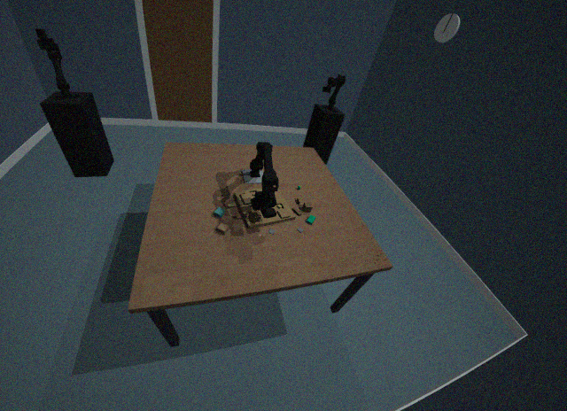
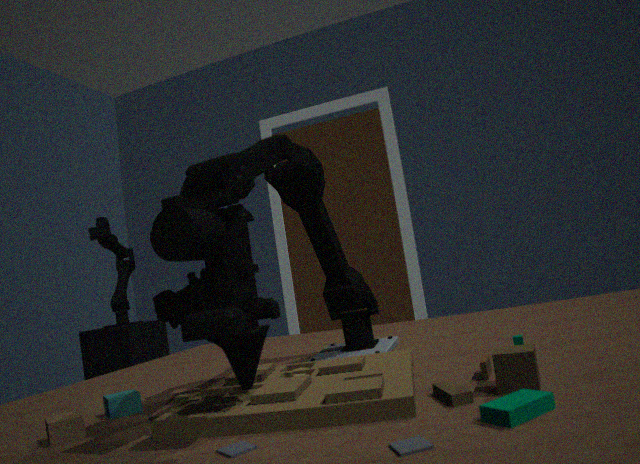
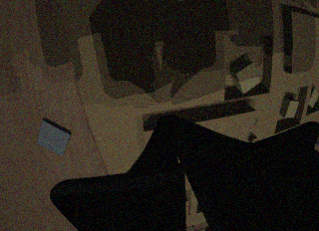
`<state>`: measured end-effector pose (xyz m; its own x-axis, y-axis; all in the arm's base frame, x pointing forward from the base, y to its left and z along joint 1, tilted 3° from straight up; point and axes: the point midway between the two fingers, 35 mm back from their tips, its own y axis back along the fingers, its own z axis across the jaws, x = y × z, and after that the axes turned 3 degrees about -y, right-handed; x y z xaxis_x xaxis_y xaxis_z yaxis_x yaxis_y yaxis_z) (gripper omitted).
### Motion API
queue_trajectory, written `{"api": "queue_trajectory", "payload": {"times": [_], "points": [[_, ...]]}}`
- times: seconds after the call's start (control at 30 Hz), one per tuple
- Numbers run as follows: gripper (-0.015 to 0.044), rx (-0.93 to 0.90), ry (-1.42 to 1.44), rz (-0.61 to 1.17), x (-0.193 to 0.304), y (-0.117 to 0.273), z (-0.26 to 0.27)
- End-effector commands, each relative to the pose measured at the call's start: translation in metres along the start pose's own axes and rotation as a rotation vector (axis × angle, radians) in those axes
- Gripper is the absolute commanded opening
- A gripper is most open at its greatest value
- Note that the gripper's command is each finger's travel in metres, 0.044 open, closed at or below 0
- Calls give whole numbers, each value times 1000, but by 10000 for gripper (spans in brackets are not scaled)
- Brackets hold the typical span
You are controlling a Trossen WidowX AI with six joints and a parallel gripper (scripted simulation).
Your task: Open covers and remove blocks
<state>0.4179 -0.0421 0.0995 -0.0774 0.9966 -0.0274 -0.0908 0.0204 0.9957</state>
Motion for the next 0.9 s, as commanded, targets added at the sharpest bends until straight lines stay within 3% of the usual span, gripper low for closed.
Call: {"api": "queue_trajectory", "payload": {"times": [0.0, 0.87], "points": [[0, -5, -6, -1, 0, 7, 1], [0, 4, 43, 1, 1, 33, -7]]}}
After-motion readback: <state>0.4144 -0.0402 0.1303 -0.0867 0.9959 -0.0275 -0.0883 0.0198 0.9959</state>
